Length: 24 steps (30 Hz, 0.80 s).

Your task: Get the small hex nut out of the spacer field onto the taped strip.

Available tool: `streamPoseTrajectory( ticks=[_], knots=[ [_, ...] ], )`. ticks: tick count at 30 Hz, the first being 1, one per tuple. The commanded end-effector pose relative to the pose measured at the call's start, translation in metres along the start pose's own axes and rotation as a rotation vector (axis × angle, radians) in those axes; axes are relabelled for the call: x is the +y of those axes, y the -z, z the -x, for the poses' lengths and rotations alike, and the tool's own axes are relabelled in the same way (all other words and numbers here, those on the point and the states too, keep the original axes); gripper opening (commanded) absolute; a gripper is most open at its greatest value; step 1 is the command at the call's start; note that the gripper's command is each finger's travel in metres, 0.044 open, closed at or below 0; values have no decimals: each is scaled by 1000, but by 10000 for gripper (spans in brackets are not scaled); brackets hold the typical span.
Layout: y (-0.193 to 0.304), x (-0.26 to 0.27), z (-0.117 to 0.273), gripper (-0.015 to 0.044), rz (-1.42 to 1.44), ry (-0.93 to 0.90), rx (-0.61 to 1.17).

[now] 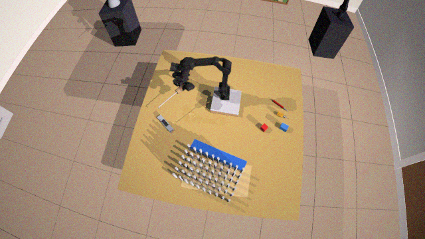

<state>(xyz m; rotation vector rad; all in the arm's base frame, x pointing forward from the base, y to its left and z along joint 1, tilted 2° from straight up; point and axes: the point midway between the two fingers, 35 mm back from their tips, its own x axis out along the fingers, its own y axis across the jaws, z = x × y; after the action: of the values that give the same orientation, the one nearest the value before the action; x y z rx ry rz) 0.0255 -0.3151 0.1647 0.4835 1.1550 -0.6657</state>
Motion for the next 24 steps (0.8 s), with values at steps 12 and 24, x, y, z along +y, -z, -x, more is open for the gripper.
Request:
streamPoseTrajectory(
  ticks=[12,24],
  knots=[
    [42,-70,17,0,-77,37,-44],
    [64,-93,23,0,-105,54,-59]
  ],
)
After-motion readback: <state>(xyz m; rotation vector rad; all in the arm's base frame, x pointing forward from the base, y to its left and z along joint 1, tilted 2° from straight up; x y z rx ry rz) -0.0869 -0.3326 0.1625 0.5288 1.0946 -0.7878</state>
